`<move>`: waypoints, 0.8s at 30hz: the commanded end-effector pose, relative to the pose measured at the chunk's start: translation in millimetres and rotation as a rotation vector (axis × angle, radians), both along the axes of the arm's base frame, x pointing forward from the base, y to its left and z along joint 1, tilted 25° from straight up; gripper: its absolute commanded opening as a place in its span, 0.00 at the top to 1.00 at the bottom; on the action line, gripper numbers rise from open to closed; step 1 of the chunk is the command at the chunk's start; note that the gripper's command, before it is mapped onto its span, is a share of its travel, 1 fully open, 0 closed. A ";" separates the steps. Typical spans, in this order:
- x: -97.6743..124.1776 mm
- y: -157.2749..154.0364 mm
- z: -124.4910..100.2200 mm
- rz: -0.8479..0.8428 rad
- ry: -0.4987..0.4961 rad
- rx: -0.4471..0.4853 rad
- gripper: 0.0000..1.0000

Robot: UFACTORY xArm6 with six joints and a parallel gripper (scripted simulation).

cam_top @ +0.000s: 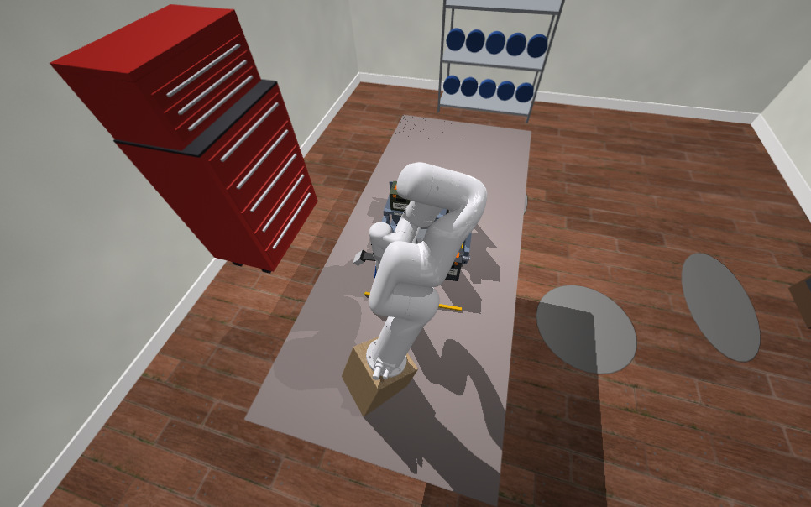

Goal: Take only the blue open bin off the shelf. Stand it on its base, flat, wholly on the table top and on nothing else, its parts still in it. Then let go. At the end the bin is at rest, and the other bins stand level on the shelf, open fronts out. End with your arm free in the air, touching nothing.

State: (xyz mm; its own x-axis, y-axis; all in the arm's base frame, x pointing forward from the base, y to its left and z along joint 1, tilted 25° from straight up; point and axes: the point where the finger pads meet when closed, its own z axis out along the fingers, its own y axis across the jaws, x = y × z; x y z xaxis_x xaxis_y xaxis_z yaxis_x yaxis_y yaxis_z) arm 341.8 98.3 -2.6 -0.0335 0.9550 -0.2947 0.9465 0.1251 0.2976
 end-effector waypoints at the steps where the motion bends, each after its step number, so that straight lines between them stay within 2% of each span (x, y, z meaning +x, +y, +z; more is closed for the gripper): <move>1: 0.7 0.6 0.7 0.001 -0.002 0.001 0.00; 23: 0.7 0.6 0.7 0.001 -0.002 0.001 0.00; 24: -2.8 3.6 10.7 0.001 -0.002 0.001 0.00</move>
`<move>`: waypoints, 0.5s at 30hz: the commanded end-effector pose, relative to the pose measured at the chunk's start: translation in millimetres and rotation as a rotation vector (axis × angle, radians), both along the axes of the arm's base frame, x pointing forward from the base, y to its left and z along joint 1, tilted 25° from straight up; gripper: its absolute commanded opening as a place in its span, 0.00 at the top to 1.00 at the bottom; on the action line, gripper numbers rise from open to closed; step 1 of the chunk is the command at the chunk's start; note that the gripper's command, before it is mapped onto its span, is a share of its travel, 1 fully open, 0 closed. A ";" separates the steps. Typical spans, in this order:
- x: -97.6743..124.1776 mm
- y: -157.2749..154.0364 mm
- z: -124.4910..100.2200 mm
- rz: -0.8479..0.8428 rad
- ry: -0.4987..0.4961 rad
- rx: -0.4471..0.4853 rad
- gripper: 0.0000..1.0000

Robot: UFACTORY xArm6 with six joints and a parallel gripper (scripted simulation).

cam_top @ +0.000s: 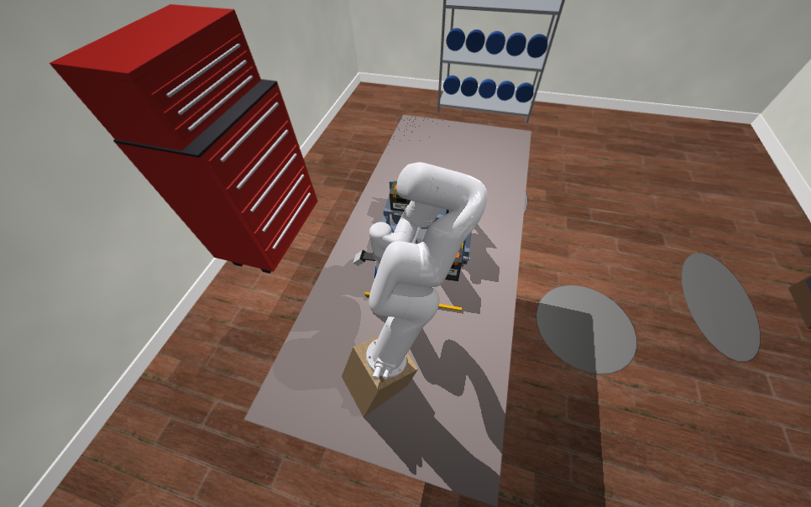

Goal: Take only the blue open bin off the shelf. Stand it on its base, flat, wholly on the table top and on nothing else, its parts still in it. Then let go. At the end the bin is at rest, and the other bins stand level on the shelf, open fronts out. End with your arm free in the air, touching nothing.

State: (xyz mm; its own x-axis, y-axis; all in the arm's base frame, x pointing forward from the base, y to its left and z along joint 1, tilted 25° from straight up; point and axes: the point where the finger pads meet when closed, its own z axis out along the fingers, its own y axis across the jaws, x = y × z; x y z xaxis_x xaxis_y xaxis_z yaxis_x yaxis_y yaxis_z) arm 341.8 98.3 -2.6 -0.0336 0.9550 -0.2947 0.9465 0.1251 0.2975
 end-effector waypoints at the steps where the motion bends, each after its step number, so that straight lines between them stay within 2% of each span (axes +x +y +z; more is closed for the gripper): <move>1: -6.4 6.5 20.7 0.001 -0.002 0.001 0.00; 4: -17.0 15.4 50.6 0.001 -0.002 0.001 0.00; 15: -17.0 15.4 50.6 0.001 -0.002 0.001 0.00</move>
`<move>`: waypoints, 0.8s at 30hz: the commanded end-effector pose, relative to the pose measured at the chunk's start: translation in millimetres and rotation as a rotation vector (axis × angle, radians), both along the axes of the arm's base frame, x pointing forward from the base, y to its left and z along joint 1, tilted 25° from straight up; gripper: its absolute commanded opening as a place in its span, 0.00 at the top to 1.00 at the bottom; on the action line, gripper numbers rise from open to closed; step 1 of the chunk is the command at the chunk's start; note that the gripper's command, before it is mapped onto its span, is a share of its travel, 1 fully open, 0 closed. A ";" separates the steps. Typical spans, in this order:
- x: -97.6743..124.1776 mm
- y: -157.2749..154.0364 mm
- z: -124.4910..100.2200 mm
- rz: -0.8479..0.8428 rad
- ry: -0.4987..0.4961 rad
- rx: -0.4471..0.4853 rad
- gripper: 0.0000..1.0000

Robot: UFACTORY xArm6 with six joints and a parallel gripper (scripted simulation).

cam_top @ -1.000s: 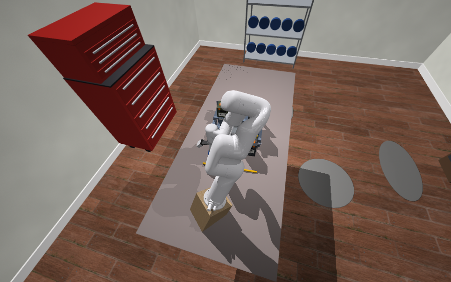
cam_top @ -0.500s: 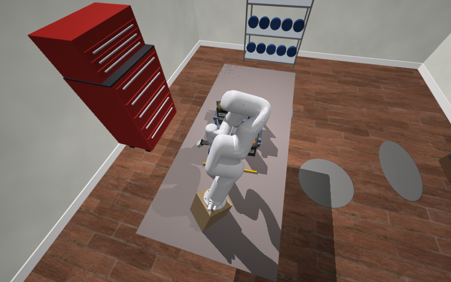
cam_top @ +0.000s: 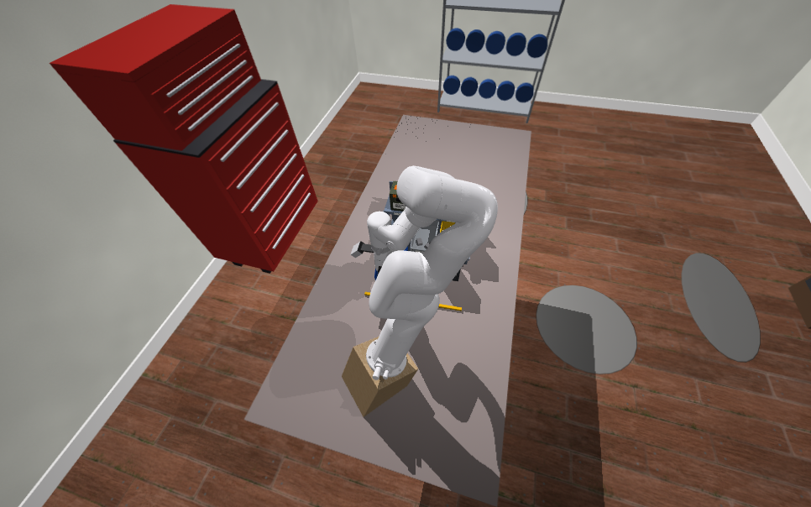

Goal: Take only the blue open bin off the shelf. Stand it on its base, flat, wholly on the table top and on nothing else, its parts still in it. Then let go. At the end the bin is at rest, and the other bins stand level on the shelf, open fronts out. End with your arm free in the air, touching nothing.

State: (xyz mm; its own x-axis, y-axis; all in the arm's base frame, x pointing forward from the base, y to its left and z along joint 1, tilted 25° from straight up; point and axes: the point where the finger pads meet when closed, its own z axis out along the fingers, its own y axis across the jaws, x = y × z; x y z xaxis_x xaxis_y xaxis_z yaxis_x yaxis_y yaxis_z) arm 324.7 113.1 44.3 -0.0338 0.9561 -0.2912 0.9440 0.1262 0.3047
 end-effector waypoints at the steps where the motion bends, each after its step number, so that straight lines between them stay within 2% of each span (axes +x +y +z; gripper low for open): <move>1: 0.0 0.6 3.7 -0.002 0.005 -0.003 0.00; 6: -11.0 9.9 35.7 -0.002 0.005 -0.003 0.00; 18: -11.0 9.9 35.7 -0.002 0.005 -0.003 0.00; 24: -7.8 7.5 27.2 -0.002 0.005 -0.002 0.00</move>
